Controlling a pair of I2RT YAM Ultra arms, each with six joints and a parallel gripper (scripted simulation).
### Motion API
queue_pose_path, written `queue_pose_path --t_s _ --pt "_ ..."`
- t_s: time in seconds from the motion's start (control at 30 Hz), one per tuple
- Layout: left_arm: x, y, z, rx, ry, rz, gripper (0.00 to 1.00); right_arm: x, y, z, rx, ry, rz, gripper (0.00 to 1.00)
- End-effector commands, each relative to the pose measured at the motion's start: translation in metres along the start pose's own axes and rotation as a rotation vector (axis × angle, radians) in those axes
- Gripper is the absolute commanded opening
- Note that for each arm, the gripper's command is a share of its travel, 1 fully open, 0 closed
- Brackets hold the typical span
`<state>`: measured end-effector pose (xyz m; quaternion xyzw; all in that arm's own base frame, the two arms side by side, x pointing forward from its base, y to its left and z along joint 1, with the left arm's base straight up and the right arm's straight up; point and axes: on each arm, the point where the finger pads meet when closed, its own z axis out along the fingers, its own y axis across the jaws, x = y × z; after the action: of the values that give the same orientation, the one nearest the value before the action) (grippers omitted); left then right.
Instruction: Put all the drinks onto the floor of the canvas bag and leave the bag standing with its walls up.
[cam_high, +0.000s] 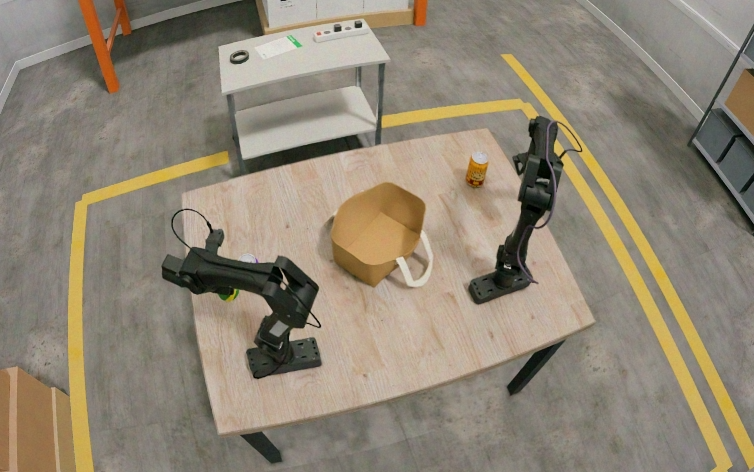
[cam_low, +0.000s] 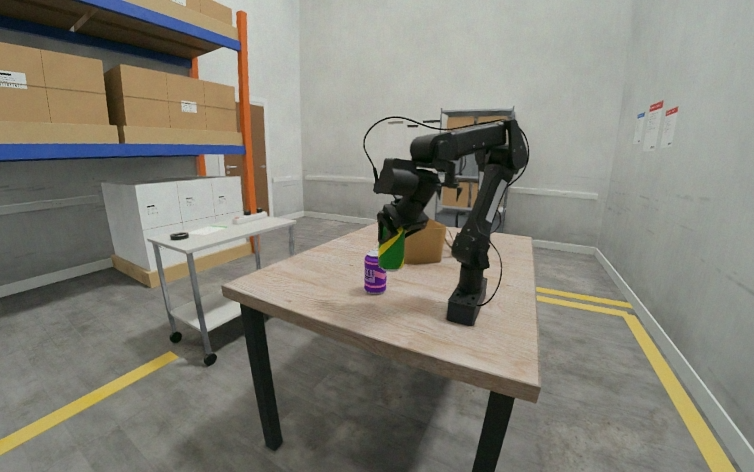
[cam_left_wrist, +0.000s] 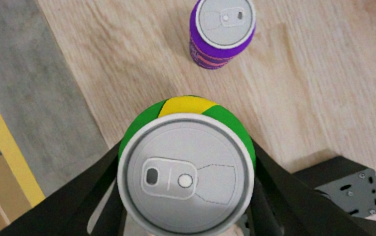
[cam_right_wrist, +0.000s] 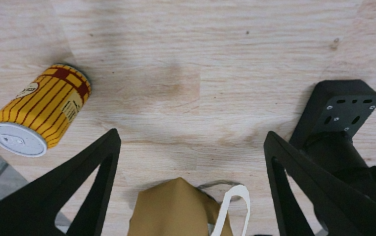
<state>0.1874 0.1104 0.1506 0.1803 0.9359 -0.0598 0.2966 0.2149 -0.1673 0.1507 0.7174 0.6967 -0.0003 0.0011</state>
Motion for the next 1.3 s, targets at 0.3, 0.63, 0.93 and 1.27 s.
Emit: queue_pose_path --t_s 0.3,0.63,0.93,1.27 --pt "-0.04 0.012 -0.038 -0.064 -0.078 0.044 0.7 -0.001 -0.001 -0.01 -0.028 -0.04 0.002 1.0" --pt "-0.054 0.005 -0.056 -0.021 -0.069 0.037 0.7 -0.001 -0.001 -0.01 -0.028 -0.04 0.002 1.0" --pt "-0.057 0.01 -0.059 -0.086 -0.084 0.083 0.7 -0.001 -0.001 -0.01 -0.028 -0.04 0.002 1.0" --pt "-0.051 0.006 -0.052 -0.069 -0.08 0.064 0.7 -0.001 -0.001 -0.01 -0.028 -0.04 0.002 1.0"
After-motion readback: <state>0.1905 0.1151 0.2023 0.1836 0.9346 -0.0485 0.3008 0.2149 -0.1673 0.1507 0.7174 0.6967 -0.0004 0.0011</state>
